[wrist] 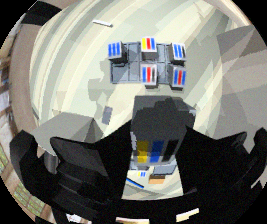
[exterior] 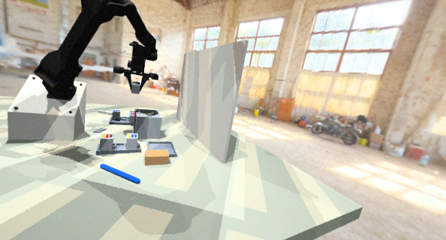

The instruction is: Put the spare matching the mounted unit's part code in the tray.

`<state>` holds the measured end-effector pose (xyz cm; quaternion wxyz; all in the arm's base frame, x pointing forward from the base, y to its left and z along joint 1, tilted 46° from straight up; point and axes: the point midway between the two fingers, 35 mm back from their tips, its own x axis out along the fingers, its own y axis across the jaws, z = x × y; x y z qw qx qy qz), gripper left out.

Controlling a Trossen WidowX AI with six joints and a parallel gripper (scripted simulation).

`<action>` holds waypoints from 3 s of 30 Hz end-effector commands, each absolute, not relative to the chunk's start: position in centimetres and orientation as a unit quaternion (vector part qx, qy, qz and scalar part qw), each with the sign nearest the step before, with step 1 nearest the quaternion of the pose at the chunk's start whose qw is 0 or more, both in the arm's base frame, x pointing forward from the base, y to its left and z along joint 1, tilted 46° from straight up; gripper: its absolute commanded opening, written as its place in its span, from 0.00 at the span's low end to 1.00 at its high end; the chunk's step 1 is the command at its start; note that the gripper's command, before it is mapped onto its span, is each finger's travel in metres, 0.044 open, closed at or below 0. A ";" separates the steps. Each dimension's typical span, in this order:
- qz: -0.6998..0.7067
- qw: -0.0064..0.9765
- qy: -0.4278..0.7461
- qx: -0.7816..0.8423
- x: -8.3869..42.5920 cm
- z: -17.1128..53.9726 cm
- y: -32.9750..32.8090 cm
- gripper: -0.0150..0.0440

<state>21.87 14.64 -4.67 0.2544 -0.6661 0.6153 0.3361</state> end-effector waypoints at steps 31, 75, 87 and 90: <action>0.307 0.251 0.614 -0.683 34.8 11.0 -1.4 0.25; 0.294 0.241 0.626 -0.681 35.7 12.1 -7.9 0.25; 0.294 0.241 0.626 -0.681 35.9 11.2 -8.7 0.25; 0.294 0.241 0.626 -0.681 35.9 11.0 -8.9 0.25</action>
